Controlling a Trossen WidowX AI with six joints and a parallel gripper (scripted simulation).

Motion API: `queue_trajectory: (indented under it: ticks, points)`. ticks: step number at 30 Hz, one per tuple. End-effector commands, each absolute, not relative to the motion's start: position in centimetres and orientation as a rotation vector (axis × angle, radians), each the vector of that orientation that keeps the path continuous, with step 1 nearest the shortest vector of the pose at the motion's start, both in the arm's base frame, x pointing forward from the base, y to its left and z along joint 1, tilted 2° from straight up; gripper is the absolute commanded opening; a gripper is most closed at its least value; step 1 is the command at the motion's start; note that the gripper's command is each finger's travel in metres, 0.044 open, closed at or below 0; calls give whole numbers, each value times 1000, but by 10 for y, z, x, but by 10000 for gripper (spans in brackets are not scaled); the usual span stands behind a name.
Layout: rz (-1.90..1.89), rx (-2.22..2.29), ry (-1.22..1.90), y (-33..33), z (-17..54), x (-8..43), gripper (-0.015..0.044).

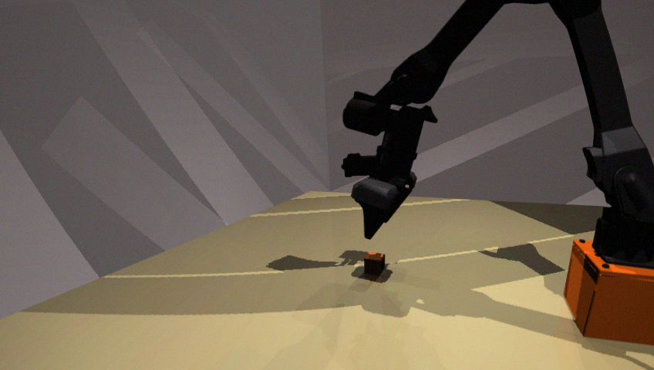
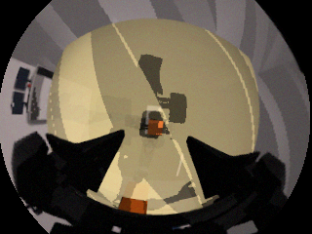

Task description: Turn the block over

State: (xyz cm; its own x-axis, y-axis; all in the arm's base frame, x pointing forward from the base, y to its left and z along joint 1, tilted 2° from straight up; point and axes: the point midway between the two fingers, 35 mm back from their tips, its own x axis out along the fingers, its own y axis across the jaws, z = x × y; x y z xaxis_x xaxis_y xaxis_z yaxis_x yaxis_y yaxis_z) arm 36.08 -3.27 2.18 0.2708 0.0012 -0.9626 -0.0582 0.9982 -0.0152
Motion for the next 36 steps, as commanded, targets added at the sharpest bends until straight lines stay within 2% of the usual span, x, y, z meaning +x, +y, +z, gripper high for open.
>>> queue_trajectory:
  ticks: [1, 5, 11, 16, 36]
  points:
    - [32, -60, 1448, -31, 30, 370, 440]
    - [27, -70, 1562, -29, 38, 373, 440]
    - [27, -71, 1568, -29, 39, 373, 440]
    - [27, -71, 1568, -29, 3, 371, 440]
    - [27, -71, 1568, -31, -27, 372, 440]
